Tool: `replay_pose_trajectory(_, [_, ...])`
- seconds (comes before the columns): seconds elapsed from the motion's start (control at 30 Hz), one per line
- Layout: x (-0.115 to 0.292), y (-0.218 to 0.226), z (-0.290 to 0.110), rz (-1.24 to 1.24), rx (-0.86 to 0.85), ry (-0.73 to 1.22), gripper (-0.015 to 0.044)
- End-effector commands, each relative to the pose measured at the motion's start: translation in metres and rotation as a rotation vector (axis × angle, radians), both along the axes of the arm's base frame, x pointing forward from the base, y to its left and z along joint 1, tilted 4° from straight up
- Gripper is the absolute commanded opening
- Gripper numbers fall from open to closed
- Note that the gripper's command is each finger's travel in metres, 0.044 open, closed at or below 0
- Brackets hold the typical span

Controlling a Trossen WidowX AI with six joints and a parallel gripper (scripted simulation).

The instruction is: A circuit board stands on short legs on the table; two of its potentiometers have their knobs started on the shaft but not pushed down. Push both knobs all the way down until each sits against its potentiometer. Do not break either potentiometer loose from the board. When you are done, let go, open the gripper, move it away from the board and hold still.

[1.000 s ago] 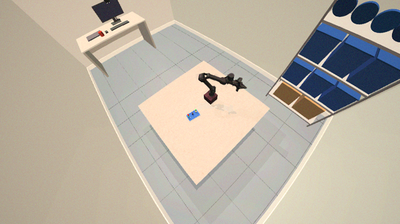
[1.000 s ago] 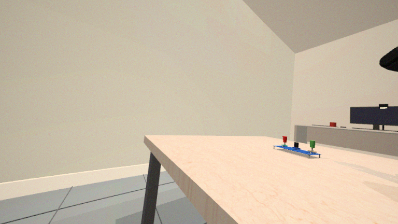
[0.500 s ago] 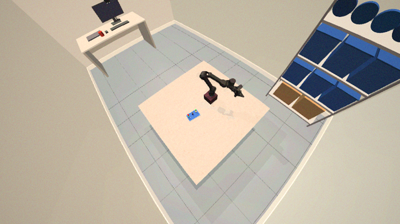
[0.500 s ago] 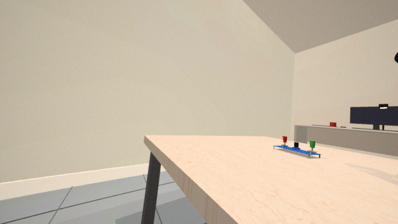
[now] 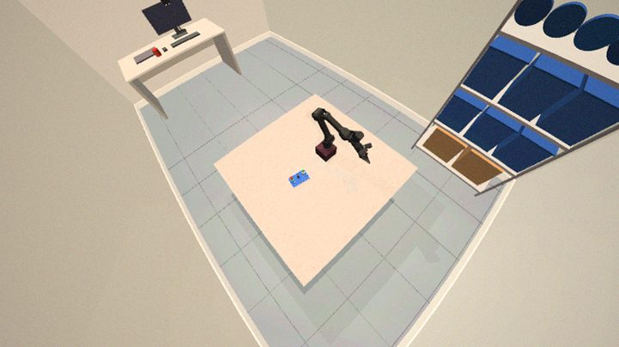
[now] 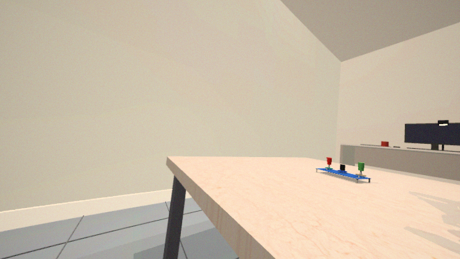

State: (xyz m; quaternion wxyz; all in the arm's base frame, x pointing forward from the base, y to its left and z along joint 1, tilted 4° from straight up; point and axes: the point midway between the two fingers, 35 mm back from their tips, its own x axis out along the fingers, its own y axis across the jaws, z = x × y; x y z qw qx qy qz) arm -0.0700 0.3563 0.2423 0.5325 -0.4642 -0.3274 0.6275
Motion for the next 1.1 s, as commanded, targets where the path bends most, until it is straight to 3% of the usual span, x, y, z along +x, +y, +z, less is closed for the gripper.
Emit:
replay_pose_trajectory(0.0, [0.025, 0.008, -0.007, -0.073, -0.047, 0.045, 0.0])
replay_pose_trajectory(0.47, [0.114, 0.011, -0.041, -0.348, -0.209, 0.191, 0.0])
replay_pose_trajectory(1.07, [0.217, -0.022, -0.075, -0.704, -0.315, 0.427, 0.0])
